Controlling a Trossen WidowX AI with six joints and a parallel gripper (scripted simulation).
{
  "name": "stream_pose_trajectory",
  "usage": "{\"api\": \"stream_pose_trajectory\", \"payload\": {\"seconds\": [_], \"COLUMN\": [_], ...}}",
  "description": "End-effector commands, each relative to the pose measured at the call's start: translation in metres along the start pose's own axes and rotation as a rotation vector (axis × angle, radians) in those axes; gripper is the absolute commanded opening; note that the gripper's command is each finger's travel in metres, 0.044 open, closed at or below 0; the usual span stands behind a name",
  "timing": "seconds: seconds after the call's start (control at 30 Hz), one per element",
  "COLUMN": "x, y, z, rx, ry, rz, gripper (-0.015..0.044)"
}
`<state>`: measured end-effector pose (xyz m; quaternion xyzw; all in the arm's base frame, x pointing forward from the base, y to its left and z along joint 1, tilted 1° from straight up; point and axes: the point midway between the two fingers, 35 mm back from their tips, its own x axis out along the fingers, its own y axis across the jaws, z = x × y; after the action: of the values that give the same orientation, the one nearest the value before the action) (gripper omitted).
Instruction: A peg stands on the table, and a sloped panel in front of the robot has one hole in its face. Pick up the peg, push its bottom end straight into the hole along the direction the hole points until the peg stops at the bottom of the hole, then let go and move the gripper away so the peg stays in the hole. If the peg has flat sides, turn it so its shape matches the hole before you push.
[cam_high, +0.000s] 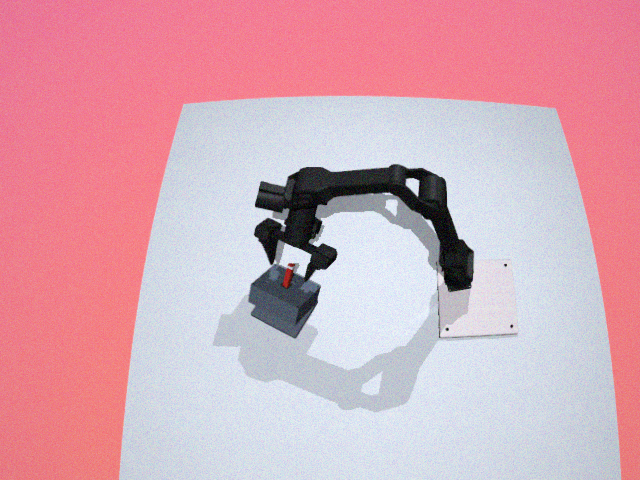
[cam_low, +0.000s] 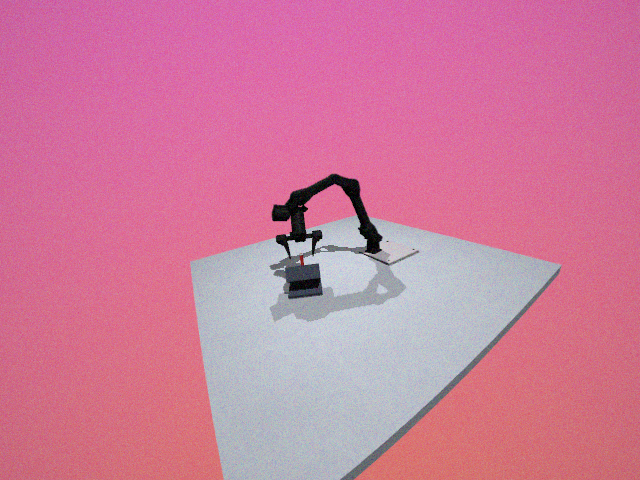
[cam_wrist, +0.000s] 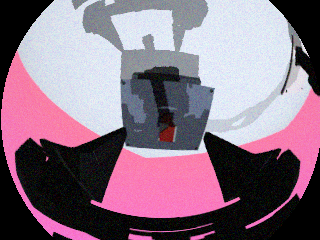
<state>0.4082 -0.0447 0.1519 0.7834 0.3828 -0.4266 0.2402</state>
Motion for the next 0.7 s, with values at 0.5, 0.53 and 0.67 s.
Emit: {"api": "stream_pose_trajectory", "payload": {"seconds": [0.5,0.53,0.67], "x": [-0.031,-0.033,-0.039], "y": [0.003,0.003,0.004], "z": [-0.001,-0.001,-0.001], "rx": [-0.002,-0.002,-0.001], "ry": [0.004,0.004,0.004], "rz": [0.000,0.000,-0.001], "gripper": [0.0440,0.0440,0.0440]}}
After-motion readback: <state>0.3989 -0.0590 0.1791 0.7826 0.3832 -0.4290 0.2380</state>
